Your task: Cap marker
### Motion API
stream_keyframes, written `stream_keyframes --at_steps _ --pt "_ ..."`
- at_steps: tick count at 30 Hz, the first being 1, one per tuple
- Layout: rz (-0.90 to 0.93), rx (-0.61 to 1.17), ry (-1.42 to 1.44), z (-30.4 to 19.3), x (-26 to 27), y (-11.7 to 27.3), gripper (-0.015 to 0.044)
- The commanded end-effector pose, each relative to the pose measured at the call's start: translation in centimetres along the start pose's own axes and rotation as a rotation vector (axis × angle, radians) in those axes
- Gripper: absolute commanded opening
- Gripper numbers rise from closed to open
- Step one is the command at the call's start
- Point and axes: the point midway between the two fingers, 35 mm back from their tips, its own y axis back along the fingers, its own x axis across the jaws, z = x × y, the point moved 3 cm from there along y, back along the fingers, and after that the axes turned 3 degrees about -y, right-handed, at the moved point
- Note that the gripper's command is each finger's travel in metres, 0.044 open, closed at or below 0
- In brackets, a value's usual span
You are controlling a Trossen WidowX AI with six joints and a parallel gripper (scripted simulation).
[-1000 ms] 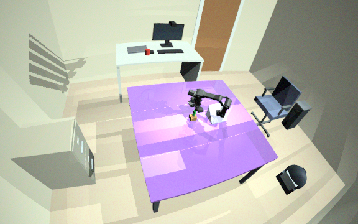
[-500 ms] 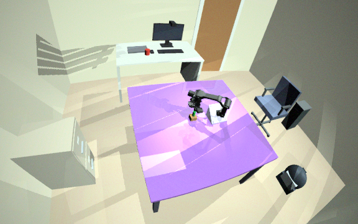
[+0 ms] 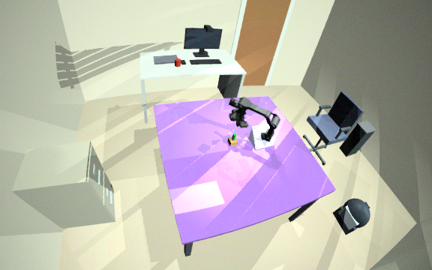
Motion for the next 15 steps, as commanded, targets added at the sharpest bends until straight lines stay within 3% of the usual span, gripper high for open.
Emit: stream_keyframes --at_steps 1,13,15 --pt "-0.001 0.005 0.007 0.0 0.08 0.37 0.0105" --pt "-0.001 0.005 0.007 0.0 0.08 0.37 0.042" --pt "-0.001 0.005 0.007 0.0 0.08 0.37 0.044"
